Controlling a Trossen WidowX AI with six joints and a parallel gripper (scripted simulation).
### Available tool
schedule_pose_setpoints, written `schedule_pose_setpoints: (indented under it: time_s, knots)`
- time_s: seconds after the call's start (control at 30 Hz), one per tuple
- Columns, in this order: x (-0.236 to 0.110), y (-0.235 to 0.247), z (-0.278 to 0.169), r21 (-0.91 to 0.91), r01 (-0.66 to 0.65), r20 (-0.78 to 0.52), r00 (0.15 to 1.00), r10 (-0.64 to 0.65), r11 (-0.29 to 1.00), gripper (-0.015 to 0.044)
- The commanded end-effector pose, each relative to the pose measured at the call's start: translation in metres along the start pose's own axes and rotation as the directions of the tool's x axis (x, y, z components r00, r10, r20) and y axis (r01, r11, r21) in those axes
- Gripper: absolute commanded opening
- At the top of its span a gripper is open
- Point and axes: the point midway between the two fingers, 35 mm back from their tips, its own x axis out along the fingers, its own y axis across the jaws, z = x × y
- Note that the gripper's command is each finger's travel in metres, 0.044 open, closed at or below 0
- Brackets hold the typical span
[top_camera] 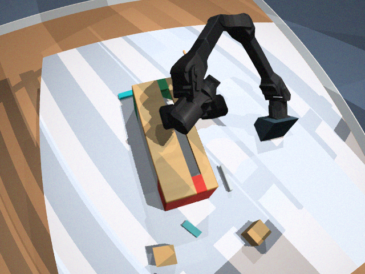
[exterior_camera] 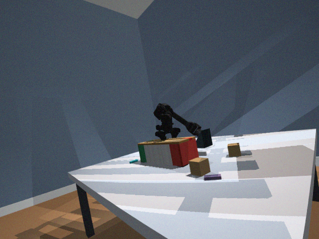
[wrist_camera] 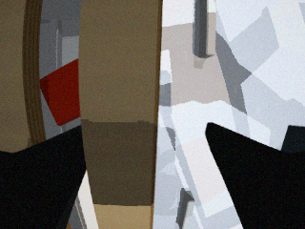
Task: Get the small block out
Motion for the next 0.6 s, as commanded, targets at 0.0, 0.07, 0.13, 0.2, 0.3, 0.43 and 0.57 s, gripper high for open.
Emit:
schedule_pose_setpoints:
  time_s: [0.0, 0.07, 0.13, 0.2, 0.3, 0.43, 0.57]
  knots:
    - [-0.001, 0.0, -0.003, 0.004, 0.0, -0.002, 1.0, 0.0, 1.0, 0.04]
    - [-0.001, 0.0, -0.003, 0.004, 0.0, -0.002, 1.0, 0.0, 1.0, 0.04]
    - [0.0, 0.0, -0.001, 0.004, 0.0, -0.002, 1.0, 0.0, 1.0, 0.04]
    - [0.0, 0.0, 0.001, 0.004, 0.0, -0.002, 1.0, 0.0, 1.0, 0.04]
    - [0.001, 0.0, 0.004, 0.004, 0.0, -0.001, 1.0, 0.0, 1.0, 0.04]
    - [0.002, 0.0, 0.008, 0.004, 0.0, -0.001, 1.0, 0.0, 1.0, 0.04]
    - [0.002, 0.0, 0.012, 0.004, 0.0, -0.001, 1.0, 0.0, 1.0, 0.04]
